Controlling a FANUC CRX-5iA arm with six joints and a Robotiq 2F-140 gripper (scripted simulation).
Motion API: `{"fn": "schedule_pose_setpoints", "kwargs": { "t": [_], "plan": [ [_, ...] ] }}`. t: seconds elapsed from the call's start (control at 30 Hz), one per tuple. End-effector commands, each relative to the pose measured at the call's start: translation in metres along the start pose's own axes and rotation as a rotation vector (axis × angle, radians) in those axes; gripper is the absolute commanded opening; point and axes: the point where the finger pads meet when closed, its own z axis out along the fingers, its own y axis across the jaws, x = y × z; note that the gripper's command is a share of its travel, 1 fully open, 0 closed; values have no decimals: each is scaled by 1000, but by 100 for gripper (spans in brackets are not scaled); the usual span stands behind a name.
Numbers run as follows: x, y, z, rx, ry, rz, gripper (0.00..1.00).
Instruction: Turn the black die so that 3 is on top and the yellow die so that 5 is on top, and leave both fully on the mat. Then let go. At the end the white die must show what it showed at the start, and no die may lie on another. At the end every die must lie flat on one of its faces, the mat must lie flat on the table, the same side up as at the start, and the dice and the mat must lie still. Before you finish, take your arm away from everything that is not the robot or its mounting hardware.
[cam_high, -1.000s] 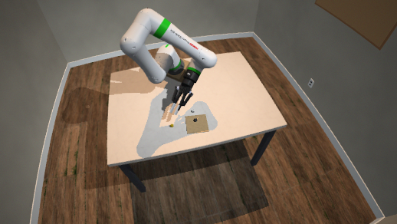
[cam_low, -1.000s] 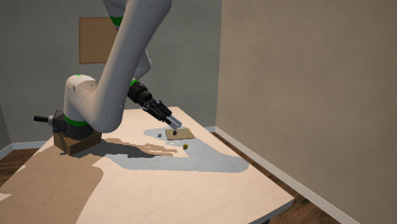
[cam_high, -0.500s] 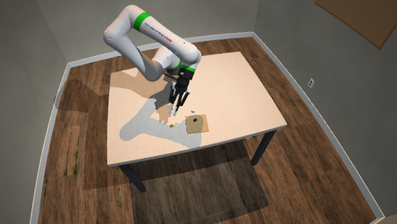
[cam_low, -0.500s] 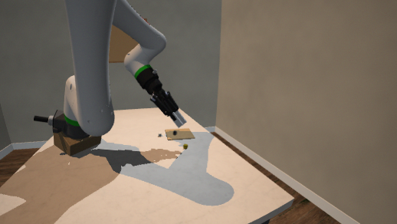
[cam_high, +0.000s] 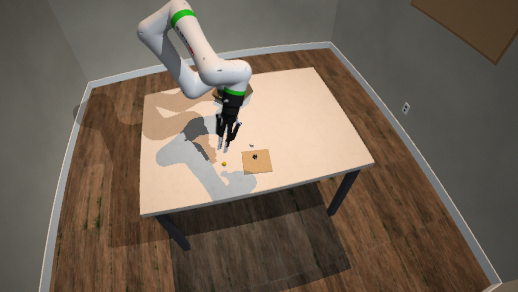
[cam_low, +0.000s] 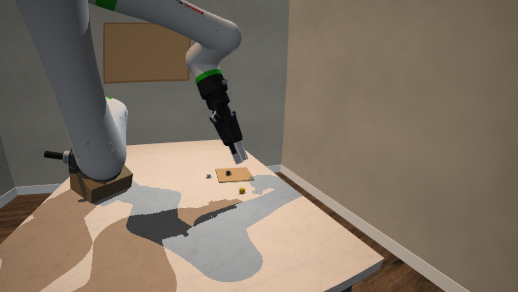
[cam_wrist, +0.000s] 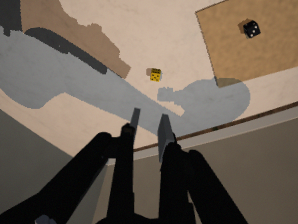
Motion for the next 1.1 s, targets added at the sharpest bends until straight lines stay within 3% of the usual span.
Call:
{"fn": "schedule_pose_setpoints", "kwargs": {
  "t": [0.0,0.33,0.6,0.63,1.07],
  "plan": [
    [-6,-3,1,-7,173,-18,19],
    [-26,1,-1,-23,389,-17,19],
    [-30,1,-2,-27,463,-19,19],
    [-30,1,-2,-27,463,-19,100],
    [-30,1,-1,-23,464,-3,100]
  ]
}}
